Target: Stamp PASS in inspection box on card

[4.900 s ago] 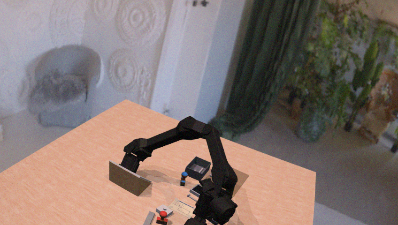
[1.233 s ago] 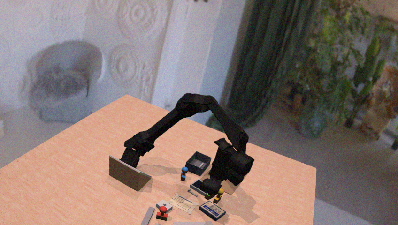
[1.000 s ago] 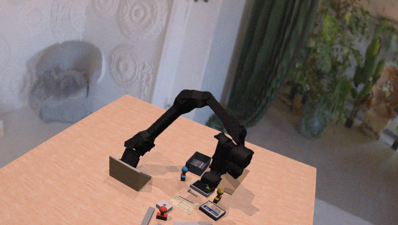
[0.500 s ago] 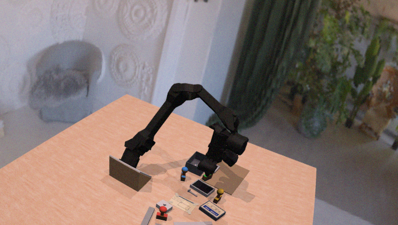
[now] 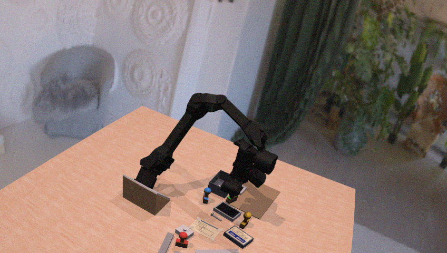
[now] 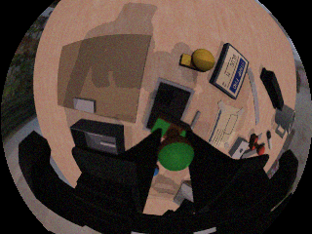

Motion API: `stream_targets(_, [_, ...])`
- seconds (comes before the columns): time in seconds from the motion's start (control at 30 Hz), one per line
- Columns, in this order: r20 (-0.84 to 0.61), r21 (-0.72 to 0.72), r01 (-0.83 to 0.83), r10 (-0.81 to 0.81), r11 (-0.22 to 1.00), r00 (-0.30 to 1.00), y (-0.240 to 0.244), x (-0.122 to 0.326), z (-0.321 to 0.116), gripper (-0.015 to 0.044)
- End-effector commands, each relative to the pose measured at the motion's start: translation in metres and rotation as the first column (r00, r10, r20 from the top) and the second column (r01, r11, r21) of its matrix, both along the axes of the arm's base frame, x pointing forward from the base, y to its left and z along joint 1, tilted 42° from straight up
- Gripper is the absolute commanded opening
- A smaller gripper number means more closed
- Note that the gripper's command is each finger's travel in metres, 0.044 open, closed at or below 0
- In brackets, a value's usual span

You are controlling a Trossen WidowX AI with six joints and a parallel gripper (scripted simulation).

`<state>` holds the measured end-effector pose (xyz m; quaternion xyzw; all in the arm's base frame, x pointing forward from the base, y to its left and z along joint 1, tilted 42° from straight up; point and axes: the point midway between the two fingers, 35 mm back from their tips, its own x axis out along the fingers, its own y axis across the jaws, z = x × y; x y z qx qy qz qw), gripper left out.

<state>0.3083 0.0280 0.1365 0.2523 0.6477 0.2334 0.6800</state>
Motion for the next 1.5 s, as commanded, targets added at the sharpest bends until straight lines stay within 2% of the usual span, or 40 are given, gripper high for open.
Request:
stream_targets(0.0, [-0.003,0.005,0.0,0.0,1.0,1.0,0.003,0.0,-0.002,0.0])
stream_targets(1.47, [-0.001,0.004,-0.001,0.001,1.0,1.0,0.023,0.001,-0.024,0.0])
